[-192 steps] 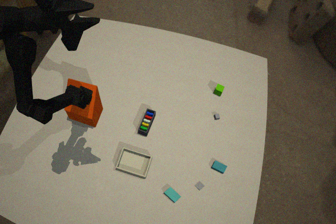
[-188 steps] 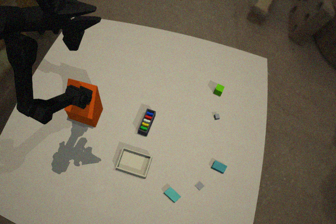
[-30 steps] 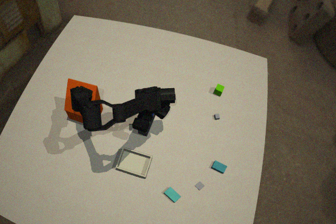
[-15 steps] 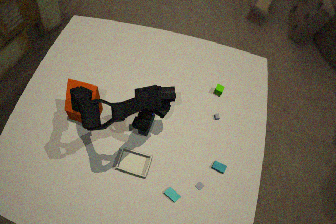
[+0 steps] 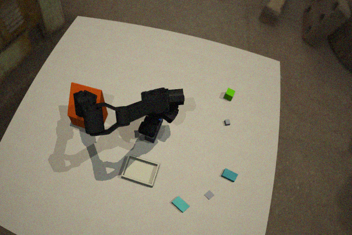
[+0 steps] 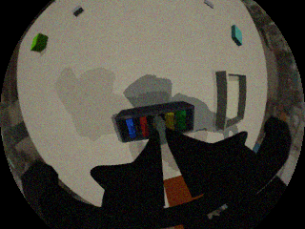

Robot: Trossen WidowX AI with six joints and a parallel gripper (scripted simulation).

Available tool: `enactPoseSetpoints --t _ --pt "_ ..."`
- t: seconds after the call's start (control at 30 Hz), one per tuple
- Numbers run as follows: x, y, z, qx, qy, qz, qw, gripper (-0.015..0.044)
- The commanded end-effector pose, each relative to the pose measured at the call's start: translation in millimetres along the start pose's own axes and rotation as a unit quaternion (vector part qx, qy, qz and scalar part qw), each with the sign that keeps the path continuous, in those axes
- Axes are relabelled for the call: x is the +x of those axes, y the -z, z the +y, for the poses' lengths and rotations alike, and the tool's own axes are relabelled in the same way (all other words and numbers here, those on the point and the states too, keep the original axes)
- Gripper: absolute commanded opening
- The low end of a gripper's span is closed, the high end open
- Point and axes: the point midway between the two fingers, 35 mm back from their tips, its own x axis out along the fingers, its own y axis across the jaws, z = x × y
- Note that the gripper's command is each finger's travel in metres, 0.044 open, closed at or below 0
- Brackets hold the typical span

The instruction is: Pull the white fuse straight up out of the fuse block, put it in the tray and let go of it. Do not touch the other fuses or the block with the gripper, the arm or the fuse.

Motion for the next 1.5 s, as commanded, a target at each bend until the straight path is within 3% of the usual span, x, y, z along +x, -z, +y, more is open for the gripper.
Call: enactPoseSetpoints --t 0.0,1.17,1.47 --pt "-2.4 0.0 0.9 0.002 -0.003 0.001 1.000 0.0000" --pt "-33.6 -0.2 -0.2 0.001 -0.003 0.000 1.000 0.0000" --pt "-34.4 -18.7 -51.4 0.000 -0.013 0.001 1.000 0.0000"
